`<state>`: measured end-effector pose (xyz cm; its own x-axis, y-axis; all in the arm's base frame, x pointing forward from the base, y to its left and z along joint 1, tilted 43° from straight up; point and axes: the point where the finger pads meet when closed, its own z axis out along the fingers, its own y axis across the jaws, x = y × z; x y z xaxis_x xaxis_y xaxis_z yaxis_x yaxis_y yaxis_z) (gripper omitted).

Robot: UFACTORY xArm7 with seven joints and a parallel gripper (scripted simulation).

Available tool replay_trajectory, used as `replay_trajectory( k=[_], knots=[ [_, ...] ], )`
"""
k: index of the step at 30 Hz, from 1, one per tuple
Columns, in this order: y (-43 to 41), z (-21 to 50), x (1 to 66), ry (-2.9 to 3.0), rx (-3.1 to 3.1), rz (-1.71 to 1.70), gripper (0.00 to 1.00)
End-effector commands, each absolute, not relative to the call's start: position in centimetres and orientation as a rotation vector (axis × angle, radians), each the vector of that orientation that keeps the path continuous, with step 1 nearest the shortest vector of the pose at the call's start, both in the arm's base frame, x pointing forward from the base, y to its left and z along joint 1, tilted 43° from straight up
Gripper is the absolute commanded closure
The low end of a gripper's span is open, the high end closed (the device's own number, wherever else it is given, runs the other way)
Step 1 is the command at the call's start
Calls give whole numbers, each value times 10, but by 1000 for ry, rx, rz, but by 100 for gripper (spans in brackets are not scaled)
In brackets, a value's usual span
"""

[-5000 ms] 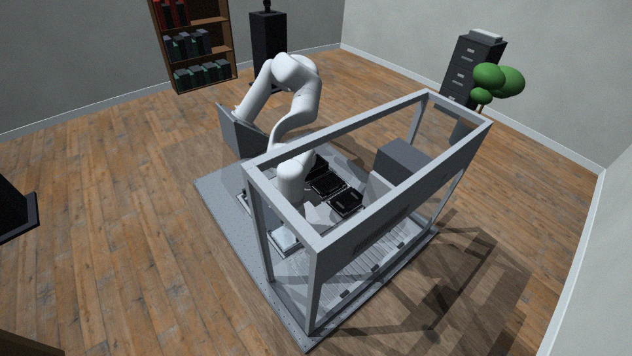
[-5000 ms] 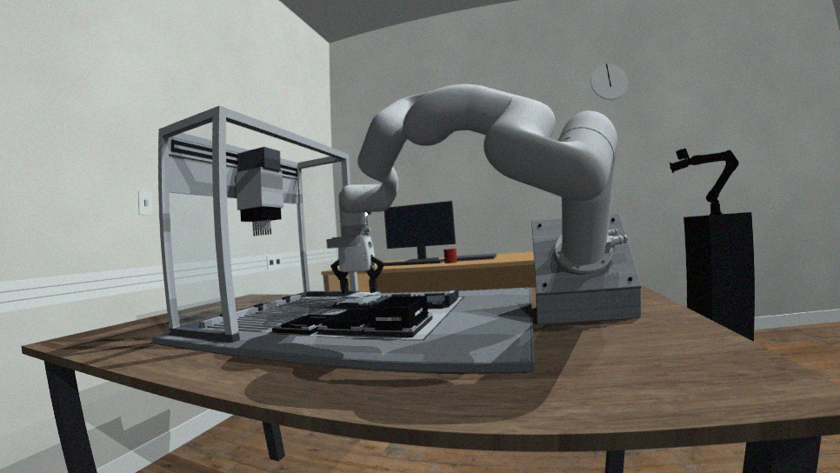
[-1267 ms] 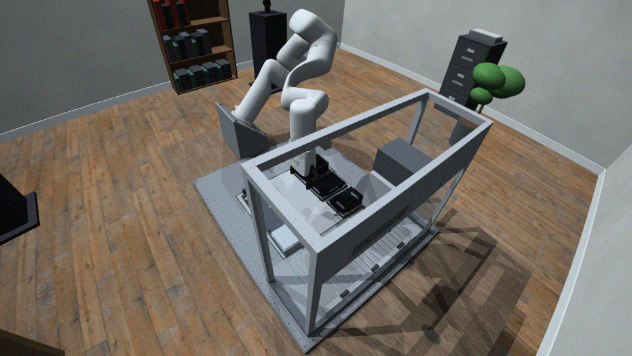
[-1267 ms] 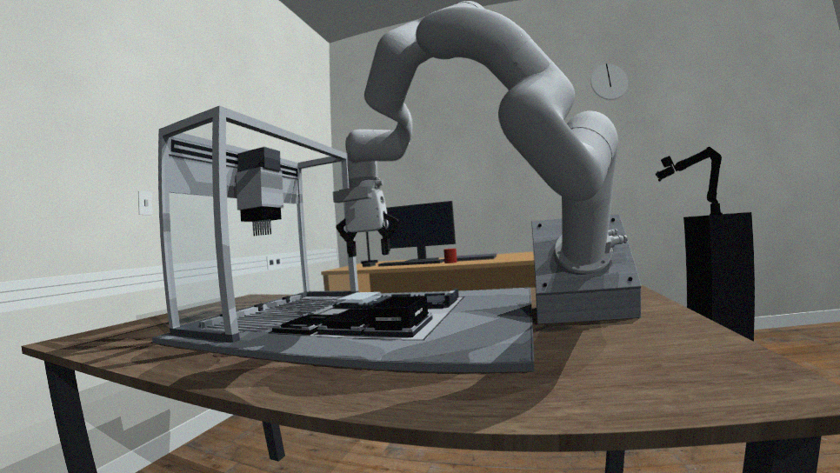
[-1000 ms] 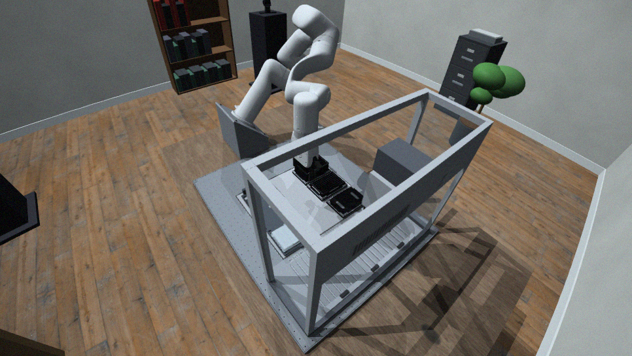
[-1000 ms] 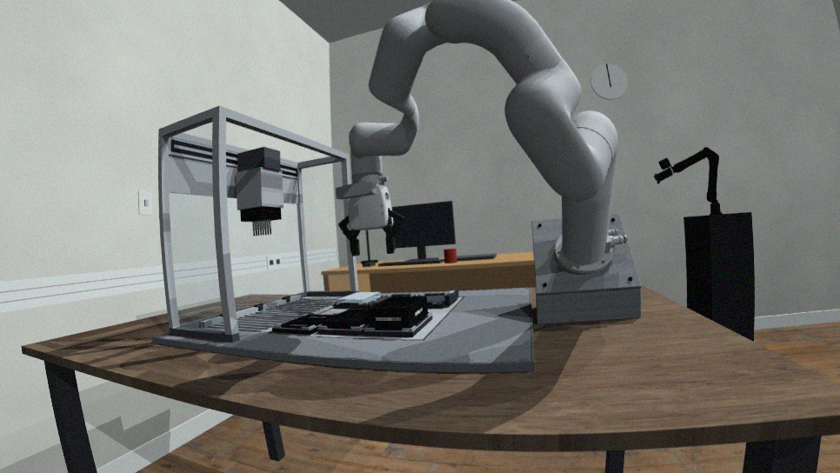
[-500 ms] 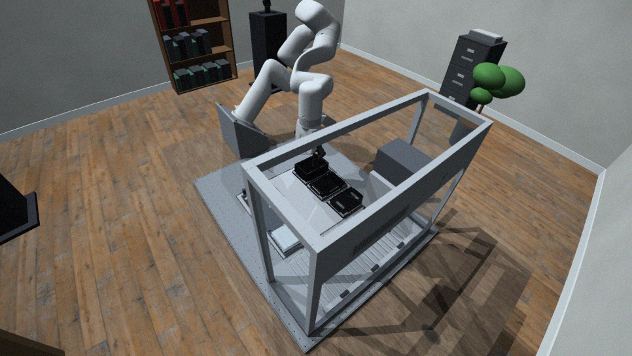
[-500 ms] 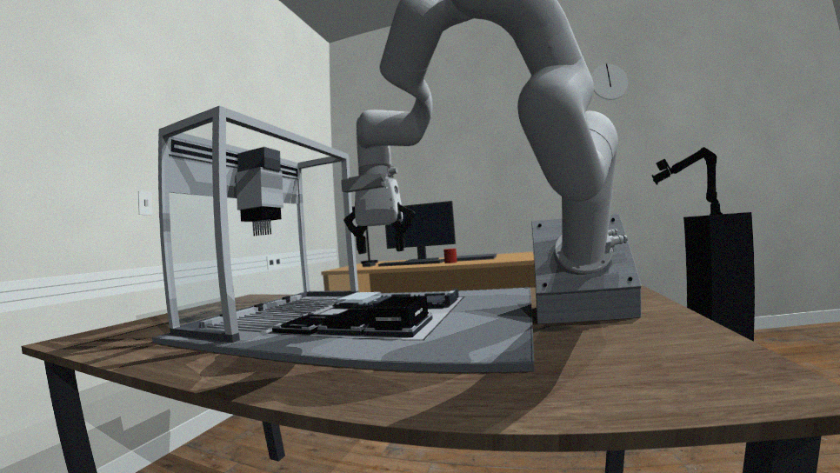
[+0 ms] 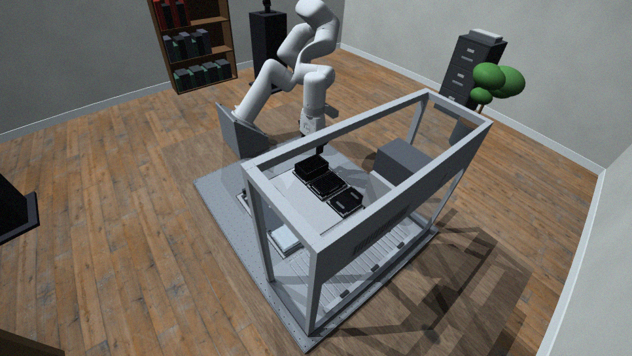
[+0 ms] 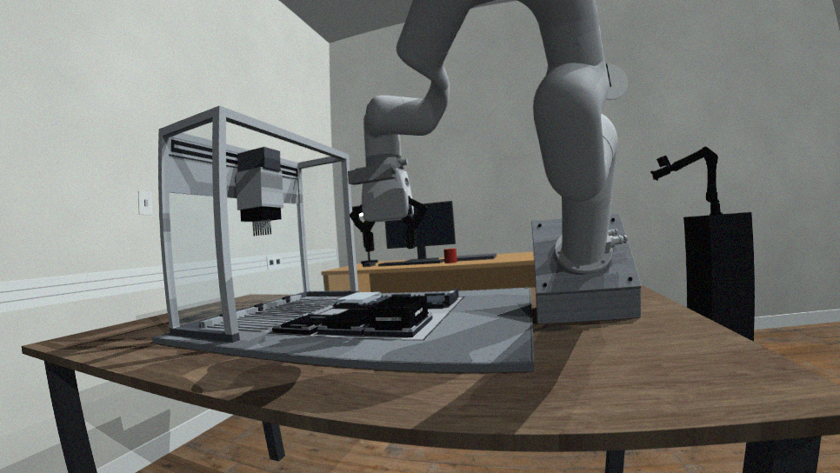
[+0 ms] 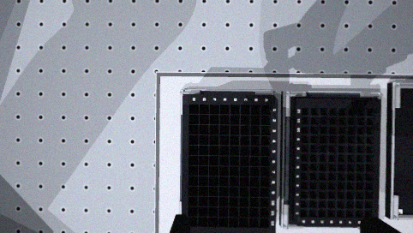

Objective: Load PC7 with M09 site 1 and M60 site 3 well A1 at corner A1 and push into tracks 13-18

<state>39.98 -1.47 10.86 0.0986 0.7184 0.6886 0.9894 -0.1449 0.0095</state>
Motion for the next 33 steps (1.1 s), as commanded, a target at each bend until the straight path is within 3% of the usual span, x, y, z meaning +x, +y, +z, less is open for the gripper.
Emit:
replay_trajectory(
  k=[1,33],
  knots=[
    [-5,122,389,-1667,-1926,-780,0],
    [15,107,389,-1666,-1926,-780,0]
  ],
)
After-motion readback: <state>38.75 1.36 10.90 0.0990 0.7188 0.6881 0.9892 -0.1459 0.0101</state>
